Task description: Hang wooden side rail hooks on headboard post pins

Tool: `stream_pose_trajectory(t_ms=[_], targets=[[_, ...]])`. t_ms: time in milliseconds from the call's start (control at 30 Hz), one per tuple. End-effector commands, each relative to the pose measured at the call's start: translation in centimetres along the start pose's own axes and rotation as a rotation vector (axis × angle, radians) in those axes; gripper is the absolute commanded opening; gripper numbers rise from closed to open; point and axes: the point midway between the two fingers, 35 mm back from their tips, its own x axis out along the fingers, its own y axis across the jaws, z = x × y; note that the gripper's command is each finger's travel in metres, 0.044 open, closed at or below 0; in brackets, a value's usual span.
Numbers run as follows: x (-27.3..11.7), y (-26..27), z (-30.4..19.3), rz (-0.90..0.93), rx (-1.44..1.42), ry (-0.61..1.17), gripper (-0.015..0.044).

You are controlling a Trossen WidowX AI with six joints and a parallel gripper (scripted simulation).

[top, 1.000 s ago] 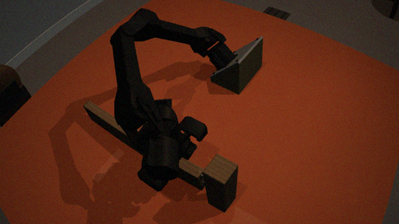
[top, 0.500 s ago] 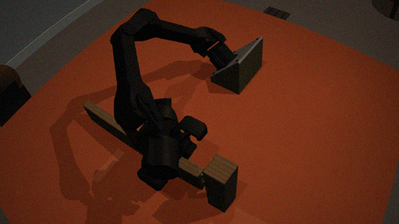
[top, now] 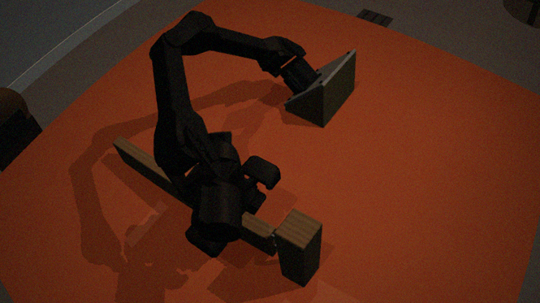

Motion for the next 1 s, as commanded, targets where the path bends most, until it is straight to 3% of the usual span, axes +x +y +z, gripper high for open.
stream_pose_trajectory(t_ms=[0,967], targets=[[-0.55,0.03,-0.22,0.011,0.001,0.006,0.0000],[-0.25,0.08,-0.52,0.011,0.001,0.006,0.0000]])
